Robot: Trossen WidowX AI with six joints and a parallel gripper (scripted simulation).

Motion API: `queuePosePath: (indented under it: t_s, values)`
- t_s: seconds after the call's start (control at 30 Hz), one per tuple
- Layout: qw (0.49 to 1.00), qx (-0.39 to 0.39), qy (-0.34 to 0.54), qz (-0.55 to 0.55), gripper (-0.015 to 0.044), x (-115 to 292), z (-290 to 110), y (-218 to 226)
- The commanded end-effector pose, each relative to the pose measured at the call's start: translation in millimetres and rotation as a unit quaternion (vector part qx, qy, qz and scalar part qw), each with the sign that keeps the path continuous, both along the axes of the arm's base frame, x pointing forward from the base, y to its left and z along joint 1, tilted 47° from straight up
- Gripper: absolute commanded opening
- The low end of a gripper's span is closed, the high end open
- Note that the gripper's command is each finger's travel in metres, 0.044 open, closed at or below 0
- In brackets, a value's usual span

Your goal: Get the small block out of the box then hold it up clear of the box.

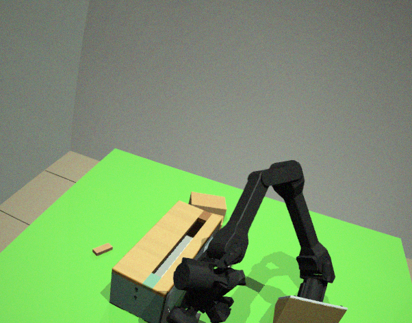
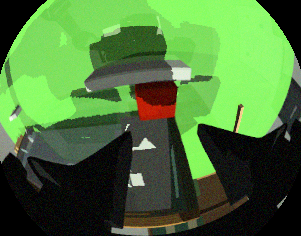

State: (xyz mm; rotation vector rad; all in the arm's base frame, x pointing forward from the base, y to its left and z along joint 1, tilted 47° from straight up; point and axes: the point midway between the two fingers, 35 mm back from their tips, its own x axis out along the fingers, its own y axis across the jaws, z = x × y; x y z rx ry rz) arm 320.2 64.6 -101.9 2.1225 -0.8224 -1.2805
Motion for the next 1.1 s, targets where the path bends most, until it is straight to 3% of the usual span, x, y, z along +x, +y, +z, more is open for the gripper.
queuePosePath:
  t_s: [0.0, 0.73, 1.0, 1.07]
  values:
    - [1.000, -0.003, 0.001, 0.001, 0.0285, -0.8, -5.0, -6.3]
    - [1.000, -0.005, 0.001, 0.002, 0.0285, -4.0, -25.3, -31.1]
    - [1.000, -0.005, 0.001, 0.002, 0.0075, -4.0, -25.3, -31.1]
    - [1.000, -0.005, 0.001, 0.002, 0.0062, -4.0, -25.3, -31.1]
